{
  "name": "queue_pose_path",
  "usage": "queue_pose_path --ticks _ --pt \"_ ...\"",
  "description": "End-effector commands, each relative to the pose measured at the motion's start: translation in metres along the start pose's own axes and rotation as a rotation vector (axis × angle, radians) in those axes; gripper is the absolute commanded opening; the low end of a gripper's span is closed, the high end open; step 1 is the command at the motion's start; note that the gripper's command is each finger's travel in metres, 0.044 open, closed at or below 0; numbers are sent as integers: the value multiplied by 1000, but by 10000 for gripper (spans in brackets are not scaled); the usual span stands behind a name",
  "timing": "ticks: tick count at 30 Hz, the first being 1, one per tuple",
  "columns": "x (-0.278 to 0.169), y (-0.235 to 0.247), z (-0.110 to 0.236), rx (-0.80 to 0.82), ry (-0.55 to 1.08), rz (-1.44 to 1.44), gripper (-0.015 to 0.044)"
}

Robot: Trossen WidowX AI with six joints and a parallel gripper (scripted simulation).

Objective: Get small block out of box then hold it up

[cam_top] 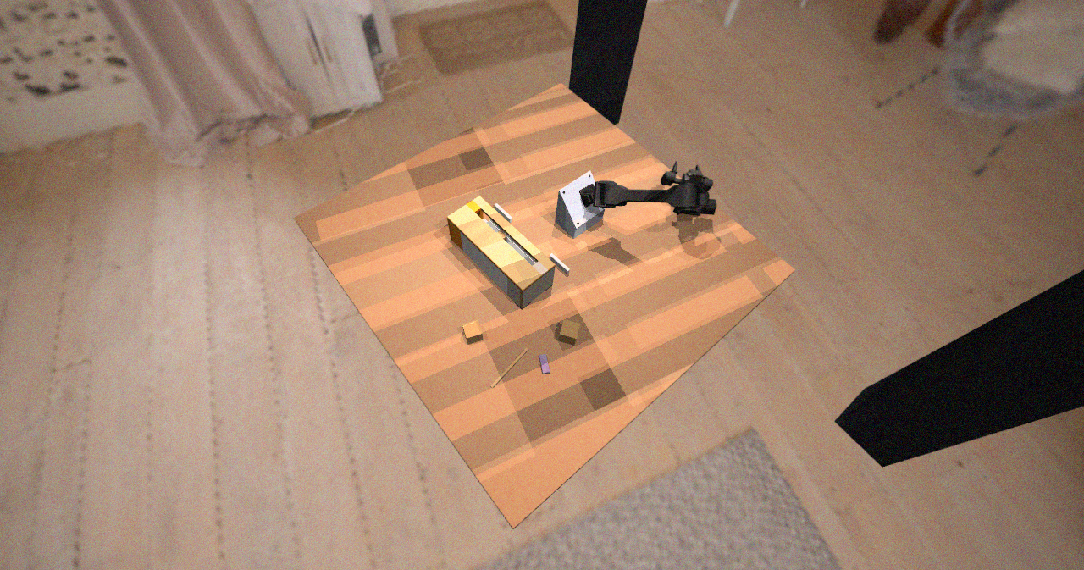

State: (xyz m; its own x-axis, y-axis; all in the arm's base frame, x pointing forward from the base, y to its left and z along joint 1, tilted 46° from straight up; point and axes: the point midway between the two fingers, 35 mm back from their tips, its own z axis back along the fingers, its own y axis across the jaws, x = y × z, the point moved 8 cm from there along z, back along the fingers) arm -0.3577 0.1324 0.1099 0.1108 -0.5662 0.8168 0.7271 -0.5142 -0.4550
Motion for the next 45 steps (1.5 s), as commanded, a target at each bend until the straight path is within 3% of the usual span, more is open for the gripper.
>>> queue_pose_path --ticks 1,7,12,31,45 --pt "0 0 1 -2 1 0 400" --pt "-13 -17 35 -102 53 27 400" --pt "10 -38 57 -189 79 140 400" --pt "37 -62 195 -614 221 -221 400" --pt "72 -40 325 -1079 297 -480 400"
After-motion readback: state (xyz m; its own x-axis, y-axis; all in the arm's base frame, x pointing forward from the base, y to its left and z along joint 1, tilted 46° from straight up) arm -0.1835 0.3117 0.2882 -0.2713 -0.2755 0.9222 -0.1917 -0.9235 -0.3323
